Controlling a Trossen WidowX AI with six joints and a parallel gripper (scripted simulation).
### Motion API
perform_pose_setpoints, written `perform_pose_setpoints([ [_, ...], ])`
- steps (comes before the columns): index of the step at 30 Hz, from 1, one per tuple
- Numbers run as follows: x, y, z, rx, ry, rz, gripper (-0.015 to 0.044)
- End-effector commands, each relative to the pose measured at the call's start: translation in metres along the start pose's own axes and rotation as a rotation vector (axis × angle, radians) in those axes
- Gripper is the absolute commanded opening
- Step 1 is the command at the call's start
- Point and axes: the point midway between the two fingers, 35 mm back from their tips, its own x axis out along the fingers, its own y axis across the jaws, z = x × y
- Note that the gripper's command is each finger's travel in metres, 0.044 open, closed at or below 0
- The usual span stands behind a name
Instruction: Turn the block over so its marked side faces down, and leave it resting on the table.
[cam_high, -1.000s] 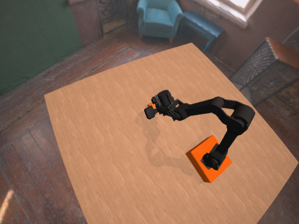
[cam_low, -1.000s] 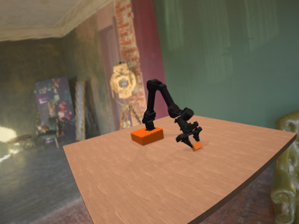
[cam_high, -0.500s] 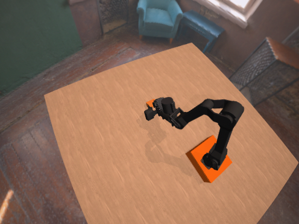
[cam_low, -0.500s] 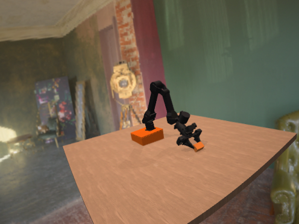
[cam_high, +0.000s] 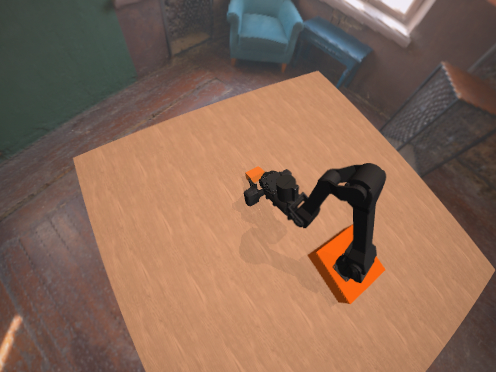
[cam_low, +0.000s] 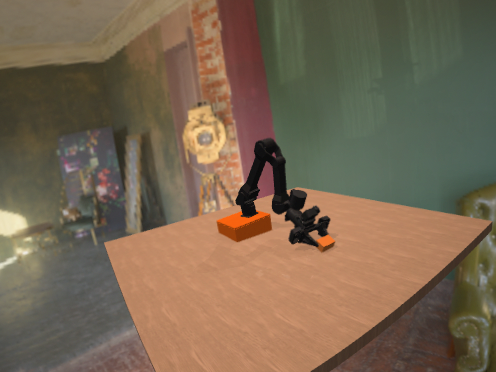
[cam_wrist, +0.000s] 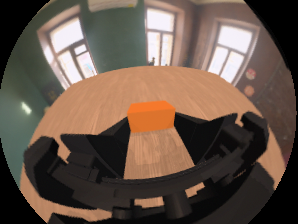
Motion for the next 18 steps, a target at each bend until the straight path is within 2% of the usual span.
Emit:
perform_pose_setpoints([
  [1,-0.0040,-0.0014,0.0023,-0.003,-0.032,-0.006,0.0000],
  [16,-0.0049,-0.0014,0.0037,-0.003,-0.044,-0.006,0.0000],
  [18,-0.0049,-0.0014,0.0037,-0.003,-0.044,-0.006,0.0053],
])
